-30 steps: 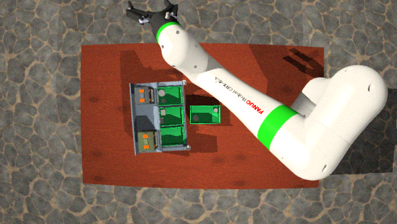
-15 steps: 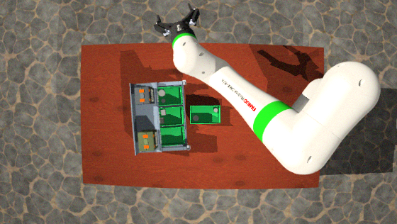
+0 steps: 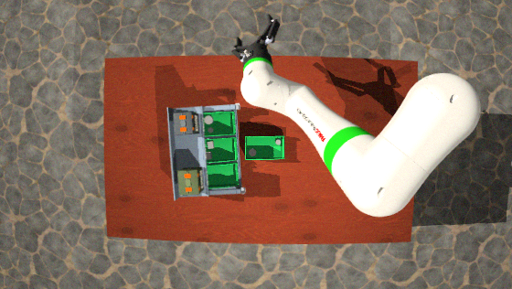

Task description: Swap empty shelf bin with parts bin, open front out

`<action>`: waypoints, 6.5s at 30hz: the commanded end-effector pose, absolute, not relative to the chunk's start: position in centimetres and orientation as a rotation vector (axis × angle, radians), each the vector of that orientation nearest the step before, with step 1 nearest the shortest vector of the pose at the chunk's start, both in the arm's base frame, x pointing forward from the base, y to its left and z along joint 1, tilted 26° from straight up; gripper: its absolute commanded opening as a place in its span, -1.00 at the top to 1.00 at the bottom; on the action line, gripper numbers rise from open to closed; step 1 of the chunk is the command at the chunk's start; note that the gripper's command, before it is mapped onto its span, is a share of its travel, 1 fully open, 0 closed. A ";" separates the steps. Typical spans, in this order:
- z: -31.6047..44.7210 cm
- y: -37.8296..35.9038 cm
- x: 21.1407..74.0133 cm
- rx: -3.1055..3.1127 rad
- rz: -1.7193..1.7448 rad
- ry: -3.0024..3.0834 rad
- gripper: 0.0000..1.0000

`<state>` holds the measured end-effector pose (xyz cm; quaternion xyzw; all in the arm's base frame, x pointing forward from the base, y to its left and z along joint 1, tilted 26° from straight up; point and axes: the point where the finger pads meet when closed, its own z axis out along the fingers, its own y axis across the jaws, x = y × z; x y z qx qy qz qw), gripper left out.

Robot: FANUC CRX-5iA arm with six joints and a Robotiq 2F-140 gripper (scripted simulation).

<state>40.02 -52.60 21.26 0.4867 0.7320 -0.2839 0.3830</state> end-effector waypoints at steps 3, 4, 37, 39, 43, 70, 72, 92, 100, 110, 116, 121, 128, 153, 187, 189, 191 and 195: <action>20.1 -51.4 40.5 1.180 -0.731 1.925 -1.00; 20.0 -50.9 40.9 1.164 -0.720 1.935 -1.00; 19.8 -37.5 49.9 0.730 -0.446 2.147 -1.00; 19.8 -36.6 50.3 0.703 -0.430 2.158 -1.00; 19.8 -34.8 51.0 0.649 -0.399 2.176 -1.00; 19.6 -25.6 53.3 0.378 -0.251 2.252 -1.00; 19.6 -24.9 53.3 0.358 -0.241 2.257 -1.00; 19.4 -19.5 53.7 0.200 -0.158 2.286 -1.00; 19.3 -17.8 53.7 0.151 -0.133 2.294 -1.00; 19.3 -16.0 53.6 0.098 -0.106 2.300 -1.00; 19.2 -14.9 53.5 0.069 -0.091 2.304 -1.00; 19.2 -14.5 53.5 0.056 -0.084 2.305 -1.00; 19.2 -13.6 53.4 0.029 -0.071 2.308 -1.00; 19.1 -12.0 53.2 -0.019 -0.046 2.312 -1.00; 19.1 -11.5 53.1 -0.034 -0.039 2.313 -1.00; 19.1 -11.5 53.1 -0.034 -0.039 2.313 -1.00; 19.1 -11.5 53.1 -0.034 -0.039 2.313 -1.00; 19.1 -11.5 53.1 -0.034 -0.039 2.313 -1.00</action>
